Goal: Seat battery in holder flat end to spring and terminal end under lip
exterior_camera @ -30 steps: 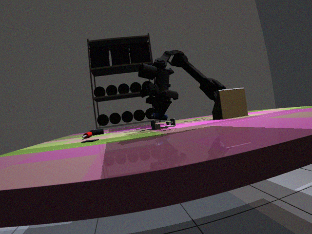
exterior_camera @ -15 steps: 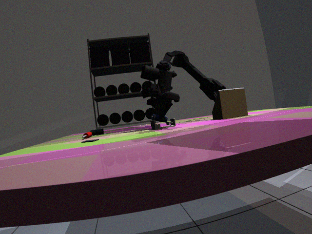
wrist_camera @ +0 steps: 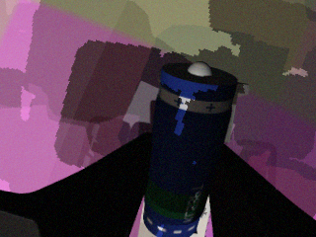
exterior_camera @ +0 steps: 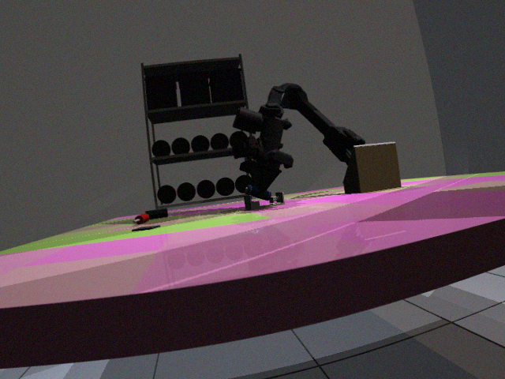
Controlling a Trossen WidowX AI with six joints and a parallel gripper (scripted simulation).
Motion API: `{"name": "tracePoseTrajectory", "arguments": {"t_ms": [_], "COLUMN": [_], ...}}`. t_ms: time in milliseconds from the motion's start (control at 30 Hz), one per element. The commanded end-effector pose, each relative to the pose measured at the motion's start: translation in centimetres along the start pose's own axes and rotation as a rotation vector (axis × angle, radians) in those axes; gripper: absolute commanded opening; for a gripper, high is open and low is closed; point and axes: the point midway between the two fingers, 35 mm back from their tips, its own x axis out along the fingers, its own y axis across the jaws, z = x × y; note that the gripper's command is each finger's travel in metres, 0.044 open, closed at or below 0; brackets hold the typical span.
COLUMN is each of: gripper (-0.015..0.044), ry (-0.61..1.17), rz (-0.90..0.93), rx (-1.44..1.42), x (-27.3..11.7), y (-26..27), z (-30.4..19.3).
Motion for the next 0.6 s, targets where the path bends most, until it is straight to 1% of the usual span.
{"name": "tracePoseTrajectory", "arguments": {"t_ms": [0,567], "gripper": [0.0084,0.0084], "ry": [-0.026,-0.104], "rz": [0.005,0.005], "rx": [0.001,-0.005], "x": [0.17,0.35], "y": [-0.06,-0.32], "z": [-0.27,-0.88]}}
